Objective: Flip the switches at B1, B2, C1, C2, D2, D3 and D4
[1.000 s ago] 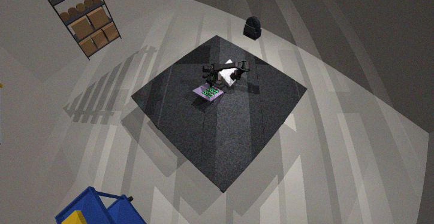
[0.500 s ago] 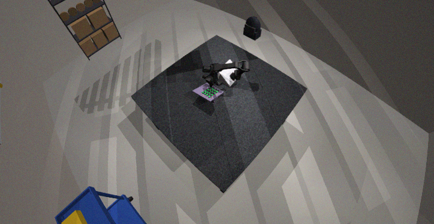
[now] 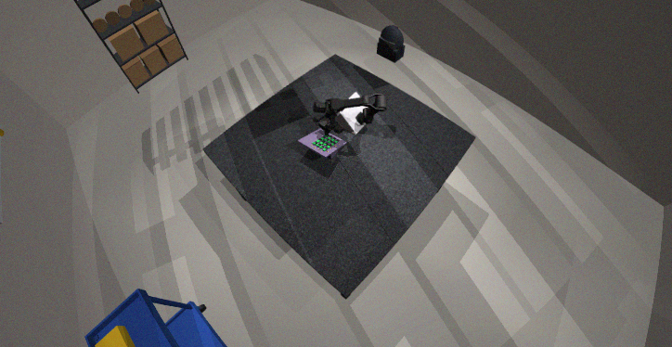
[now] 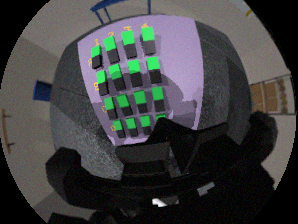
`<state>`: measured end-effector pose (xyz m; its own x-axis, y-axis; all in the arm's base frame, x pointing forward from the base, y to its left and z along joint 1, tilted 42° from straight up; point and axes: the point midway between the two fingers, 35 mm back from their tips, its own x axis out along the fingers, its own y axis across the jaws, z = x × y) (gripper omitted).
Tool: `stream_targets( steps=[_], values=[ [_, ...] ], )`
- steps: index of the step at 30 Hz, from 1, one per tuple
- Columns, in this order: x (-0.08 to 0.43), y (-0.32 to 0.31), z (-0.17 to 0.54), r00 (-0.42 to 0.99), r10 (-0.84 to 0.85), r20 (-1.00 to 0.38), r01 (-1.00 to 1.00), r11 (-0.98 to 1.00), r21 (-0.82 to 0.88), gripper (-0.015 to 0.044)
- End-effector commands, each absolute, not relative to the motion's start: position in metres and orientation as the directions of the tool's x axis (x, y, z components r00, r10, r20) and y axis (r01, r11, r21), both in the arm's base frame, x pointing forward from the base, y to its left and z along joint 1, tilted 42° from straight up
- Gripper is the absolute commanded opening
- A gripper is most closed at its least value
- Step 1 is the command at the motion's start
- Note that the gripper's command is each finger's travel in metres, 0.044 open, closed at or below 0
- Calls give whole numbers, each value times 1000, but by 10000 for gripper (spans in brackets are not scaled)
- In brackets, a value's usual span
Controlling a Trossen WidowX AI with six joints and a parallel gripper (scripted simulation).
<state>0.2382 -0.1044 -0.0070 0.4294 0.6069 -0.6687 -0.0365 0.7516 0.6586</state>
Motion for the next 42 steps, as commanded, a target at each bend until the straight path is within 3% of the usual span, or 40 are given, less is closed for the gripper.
stream_targets(
  steps=[1,15,27,32,42],
  values=[
    [239,-104,-7,433,608,-666,-34,749,662,0],
    [240,-103,-9,433,608,-665,-35,749,662,0],
    [209,-142,33,454,600,-659,-32,750,661,0],
    [248,-133,78,455,601,-657,-33,749,662,0],
    [250,-133,81,455,601,-657,-33,748,662,0]
  ],
)
